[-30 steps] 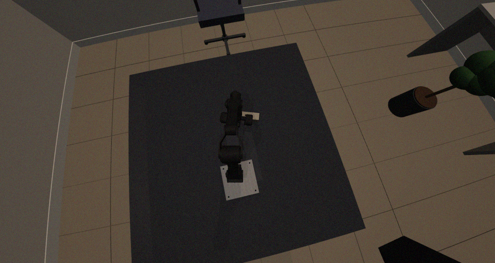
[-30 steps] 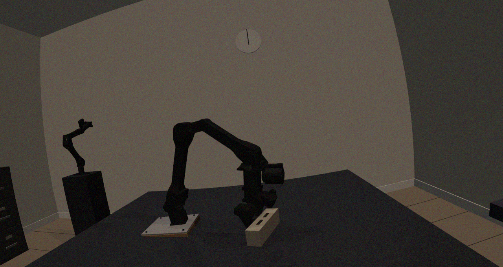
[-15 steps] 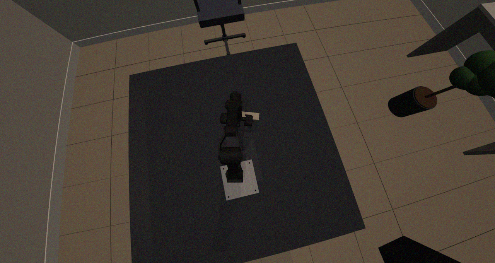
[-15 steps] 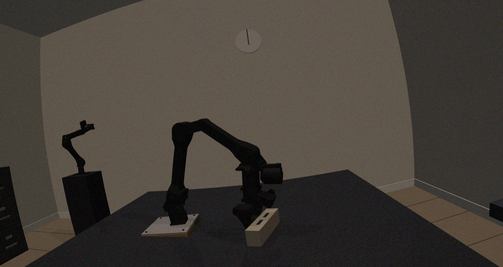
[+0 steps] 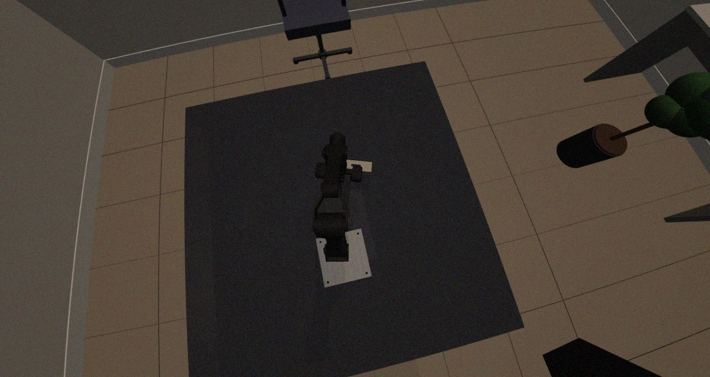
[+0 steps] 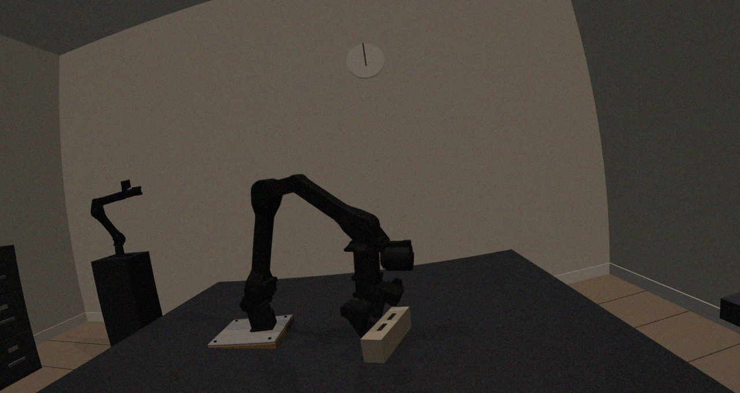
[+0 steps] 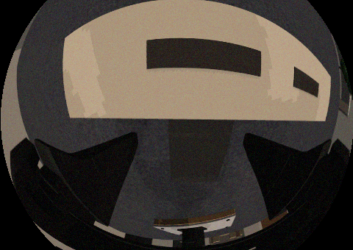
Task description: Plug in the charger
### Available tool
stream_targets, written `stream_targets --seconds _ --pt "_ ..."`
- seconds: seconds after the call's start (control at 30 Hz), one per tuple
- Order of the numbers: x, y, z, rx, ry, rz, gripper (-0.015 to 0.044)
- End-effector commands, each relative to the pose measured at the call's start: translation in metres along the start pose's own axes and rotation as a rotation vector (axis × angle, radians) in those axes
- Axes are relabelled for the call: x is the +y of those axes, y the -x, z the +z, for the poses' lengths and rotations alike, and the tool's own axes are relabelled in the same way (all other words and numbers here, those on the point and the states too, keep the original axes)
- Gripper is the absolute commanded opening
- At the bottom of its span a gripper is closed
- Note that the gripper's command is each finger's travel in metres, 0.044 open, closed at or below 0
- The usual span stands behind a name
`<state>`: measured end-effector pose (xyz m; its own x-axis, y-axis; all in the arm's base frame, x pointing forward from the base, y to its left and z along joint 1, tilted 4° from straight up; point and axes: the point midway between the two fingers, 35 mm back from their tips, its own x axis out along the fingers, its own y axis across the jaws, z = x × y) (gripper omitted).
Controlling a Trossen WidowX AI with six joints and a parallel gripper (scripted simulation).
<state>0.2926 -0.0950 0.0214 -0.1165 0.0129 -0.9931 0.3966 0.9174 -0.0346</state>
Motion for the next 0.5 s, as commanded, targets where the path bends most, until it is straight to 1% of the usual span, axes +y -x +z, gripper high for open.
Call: stream_targets --seconds 0.0,0.47 --pt "0.0 0.0006 -0.0014 -0.007 -0.003 -0.001 0.044" --pt "0.0001 0.0001 -0.0101 -0.01 -0.003 -0.001 0.044"
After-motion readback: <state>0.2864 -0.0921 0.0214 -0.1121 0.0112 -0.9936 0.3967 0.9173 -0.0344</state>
